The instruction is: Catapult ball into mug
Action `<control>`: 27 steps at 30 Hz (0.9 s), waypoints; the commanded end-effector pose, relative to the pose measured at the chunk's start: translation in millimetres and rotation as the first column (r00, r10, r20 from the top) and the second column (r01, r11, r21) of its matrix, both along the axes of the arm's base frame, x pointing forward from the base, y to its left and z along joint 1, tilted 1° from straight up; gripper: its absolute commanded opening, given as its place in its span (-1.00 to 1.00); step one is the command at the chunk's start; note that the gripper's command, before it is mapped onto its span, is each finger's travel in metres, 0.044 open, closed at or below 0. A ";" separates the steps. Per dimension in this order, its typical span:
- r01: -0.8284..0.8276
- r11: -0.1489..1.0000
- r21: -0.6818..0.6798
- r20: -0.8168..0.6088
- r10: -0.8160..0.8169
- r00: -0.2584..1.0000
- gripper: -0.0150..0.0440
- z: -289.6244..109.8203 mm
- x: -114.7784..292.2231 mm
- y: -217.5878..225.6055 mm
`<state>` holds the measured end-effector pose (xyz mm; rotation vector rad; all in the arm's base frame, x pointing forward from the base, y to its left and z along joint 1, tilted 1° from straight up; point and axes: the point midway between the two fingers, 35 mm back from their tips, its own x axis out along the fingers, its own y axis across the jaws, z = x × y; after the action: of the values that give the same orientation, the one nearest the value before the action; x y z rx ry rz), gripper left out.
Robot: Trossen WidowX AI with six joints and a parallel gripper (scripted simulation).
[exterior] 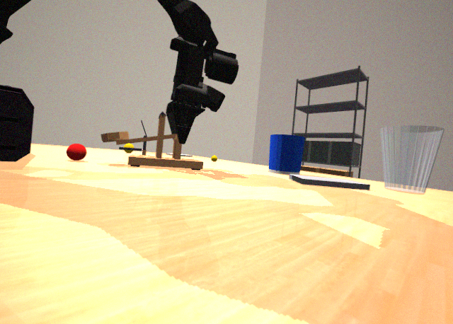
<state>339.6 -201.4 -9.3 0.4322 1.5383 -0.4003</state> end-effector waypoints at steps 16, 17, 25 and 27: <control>0.006 1.000 -0.018 0.029 -0.005 1.000 1.00 40.6 -0.5 -1.9; 0.006 1.000 -0.018 0.028 -0.005 1.000 1.00 32.8 -0.6 -1.8; 0.006 1.000 -0.018 0.028 -0.005 1.000 1.00 28.1 -0.5 -1.8; 0.006 1.000 -0.018 0.028 -0.005 1.000 1.00 25.0 -0.2 -1.9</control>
<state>339.7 -203.3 20.5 0.4250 1.5038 -0.4090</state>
